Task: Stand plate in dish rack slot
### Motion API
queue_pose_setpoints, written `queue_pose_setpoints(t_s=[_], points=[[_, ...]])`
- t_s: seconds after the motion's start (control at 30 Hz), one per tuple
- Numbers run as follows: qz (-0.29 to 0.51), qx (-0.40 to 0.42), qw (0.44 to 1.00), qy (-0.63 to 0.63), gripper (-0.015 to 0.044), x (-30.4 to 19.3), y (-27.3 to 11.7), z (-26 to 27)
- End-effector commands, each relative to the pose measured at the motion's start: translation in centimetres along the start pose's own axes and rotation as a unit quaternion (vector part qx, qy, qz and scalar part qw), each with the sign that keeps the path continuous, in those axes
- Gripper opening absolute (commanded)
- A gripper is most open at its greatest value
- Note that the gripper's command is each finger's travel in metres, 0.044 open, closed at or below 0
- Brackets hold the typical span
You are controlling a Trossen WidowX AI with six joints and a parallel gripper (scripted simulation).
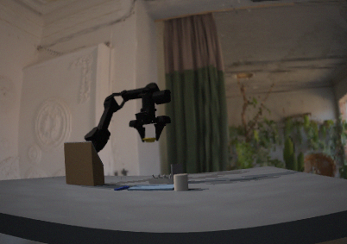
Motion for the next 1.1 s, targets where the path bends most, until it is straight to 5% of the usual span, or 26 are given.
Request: queue_pose_setpoints(t_s=[0.0,0.23,1.07], points=[[0.003,-0.005,0.998,0.058,0.0000,-0.4,0.3,-1.4],[-0.004,-0.006,0.998,0.066,0.0000,-0.4,0.6,-1.7],[-0.270,0.009,0.957,-0.102,0.0000,1.2,7.7,-2.2]])
Point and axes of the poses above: the point midway between the two fingers, 35 mm back from their tips, its own y axis out along the fingers, its own z axis across the jaws, x = y × z, the point moved 6 cm from there along -y, back along the fingers, and after that the axes turned 3 degrees about y, right-handed, at the moved point
